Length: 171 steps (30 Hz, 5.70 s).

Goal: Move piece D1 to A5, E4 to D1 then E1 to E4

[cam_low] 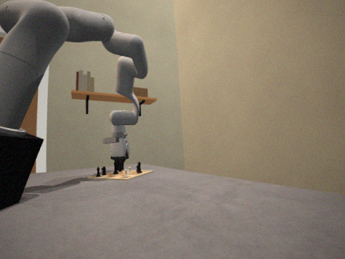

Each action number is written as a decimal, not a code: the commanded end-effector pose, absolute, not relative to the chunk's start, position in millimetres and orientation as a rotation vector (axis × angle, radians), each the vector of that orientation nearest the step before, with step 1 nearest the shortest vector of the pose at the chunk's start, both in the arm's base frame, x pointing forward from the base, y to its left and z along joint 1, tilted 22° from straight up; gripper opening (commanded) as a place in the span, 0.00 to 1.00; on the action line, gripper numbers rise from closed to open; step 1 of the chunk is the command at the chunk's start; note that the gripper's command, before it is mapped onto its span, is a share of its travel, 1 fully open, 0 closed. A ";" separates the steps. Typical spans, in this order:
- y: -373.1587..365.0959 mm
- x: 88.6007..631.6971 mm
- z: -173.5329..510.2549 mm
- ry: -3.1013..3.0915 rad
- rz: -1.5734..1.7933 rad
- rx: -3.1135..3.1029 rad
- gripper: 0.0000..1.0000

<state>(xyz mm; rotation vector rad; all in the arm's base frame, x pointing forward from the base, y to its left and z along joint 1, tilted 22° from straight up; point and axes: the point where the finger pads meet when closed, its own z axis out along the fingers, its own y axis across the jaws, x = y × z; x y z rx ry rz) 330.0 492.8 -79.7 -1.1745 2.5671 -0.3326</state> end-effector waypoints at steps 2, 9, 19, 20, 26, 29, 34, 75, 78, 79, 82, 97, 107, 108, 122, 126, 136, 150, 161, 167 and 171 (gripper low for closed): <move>495.1 329.7 -77.9 2.564 -0.327 -1.175 0.00; 495.1 329.7 -77.9 2.564 -0.327 -1.175 0.00; 495.1 329.7 -77.9 2.564 -0.327 -1.175 0.00; 495.1 329.7 -77.9 2.564 -0.327 -1.175 0.00; 495.1 329.7 -77.9 2.564 -0.327 -1.175 0.00; 495.1 329.7 -77.9 2.564 -0.327 -1.175 0.00; 495.1 329.7 -77.9 2.564 -0.327 -1.175 0.00; 497.7 318.0 -47.9 2.564 -0.327 -1.175 0.35; 499.0 312.0 -32.5 2.564 -0.327 -1.175 0.35; 499.5 310.0 -27.4 2.564 -0.327 -1.175 0.35; 500.7 304.4 -13.0 2.564 -0.327 -1.175 0.35; 502.3 297.2 5.7 2.564 -0.327 -1.175 1.00; 502.3 297.2 5.7 2.564 -0.327 -1.175 1.00; 502.3 297.2 5.7 2.564 -0.327 -1.175 1.00; 491.4 305.6 10.7 2.623 -0.301 -1.002 1.00; 464.1 325.1 23.0 2.709 -0.246 -0.659 1.00; 408.0 357.3 46.9 2.778 -0.161 -0.131 1.00; 374.0 371.8 60.2 2.711 -0.013 0.604 0.43; 374.0 371.8 60.2 2.649 0.039 0.789 0.43; 374.0 371.8 60.2 2.649 0.039 0.789 0.43; 374.0 371.8 60.2 2.649 0.039 0.789 0.43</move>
